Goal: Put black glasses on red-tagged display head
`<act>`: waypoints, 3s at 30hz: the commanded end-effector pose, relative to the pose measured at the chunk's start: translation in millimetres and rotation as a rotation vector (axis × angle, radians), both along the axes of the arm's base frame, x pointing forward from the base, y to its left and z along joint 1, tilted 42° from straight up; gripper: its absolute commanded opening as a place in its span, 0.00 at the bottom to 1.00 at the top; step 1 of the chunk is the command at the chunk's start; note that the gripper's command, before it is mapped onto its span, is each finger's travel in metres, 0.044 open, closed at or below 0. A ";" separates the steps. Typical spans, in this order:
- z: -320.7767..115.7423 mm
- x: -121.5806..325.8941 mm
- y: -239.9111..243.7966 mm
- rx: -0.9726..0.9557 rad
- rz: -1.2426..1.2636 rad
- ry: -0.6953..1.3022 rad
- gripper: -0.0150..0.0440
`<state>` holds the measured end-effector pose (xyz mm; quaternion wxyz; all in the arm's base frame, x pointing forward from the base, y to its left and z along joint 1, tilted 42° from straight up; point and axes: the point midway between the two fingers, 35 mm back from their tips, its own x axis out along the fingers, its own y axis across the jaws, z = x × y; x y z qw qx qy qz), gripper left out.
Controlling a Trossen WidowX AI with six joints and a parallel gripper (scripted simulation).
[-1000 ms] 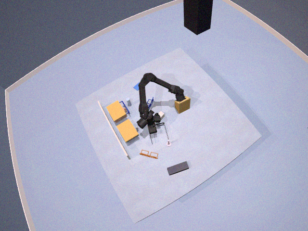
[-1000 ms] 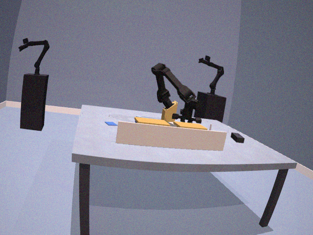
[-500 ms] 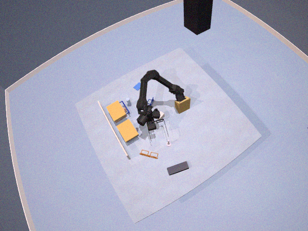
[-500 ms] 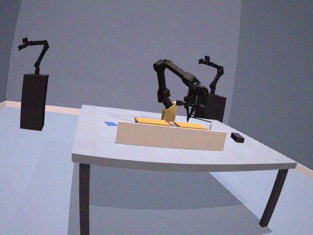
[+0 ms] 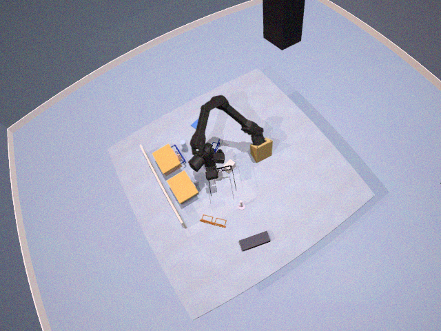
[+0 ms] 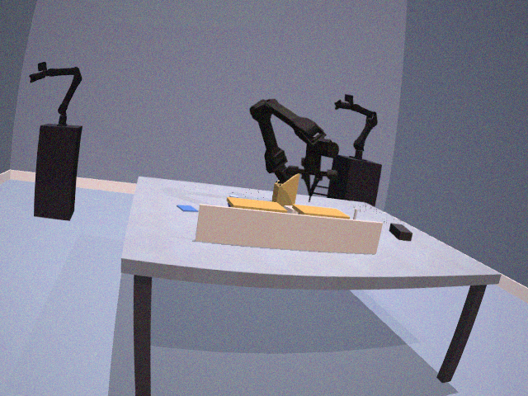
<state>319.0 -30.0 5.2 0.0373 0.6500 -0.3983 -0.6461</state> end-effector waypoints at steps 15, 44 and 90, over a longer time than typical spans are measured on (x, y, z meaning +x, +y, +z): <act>67.6 -27.0 -50.7 0.210 -0.146 -0.145 0.25; 151.8 -100.6 -96.7 0.396 -0.255 -0.488 0.25; 211.2 -184.0 -88.0 0.326 -0.210 -0.908 0.25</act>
